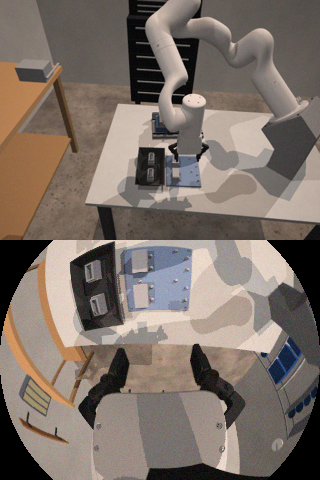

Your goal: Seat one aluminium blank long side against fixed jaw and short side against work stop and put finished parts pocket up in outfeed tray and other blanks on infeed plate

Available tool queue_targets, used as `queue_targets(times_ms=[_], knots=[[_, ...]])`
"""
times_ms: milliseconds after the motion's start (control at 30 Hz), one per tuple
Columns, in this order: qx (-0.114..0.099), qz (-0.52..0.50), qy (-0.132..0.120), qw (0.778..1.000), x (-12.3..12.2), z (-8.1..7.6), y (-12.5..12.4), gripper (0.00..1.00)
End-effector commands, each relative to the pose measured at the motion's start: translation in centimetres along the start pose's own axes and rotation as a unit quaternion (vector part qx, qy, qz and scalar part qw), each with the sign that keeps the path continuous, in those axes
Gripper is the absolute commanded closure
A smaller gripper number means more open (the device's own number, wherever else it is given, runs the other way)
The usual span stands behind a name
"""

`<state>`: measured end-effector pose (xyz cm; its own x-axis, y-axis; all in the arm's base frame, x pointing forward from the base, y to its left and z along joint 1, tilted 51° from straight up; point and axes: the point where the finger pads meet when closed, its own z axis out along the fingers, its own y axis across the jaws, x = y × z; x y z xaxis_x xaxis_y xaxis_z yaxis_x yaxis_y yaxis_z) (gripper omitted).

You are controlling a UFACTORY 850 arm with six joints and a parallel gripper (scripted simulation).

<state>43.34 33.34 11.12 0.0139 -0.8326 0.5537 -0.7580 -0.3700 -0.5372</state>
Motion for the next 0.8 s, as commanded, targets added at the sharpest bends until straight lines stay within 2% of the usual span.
queue_targets(times_ms=[0,100,133,767], knots=[[0.009,-0.002,-0.001,1.0,0.12,0.32,0.18,0.0],[0.009,-0.003,-0.001,1.0,0.13,0.35,0.2,0.0],[0.009,-0.003,-0.001,1.0,0.13,0.35,0.2,1.0],[0.009,-0.003,-0.001,1.0,0.13,0.35,0.2,1.0]])
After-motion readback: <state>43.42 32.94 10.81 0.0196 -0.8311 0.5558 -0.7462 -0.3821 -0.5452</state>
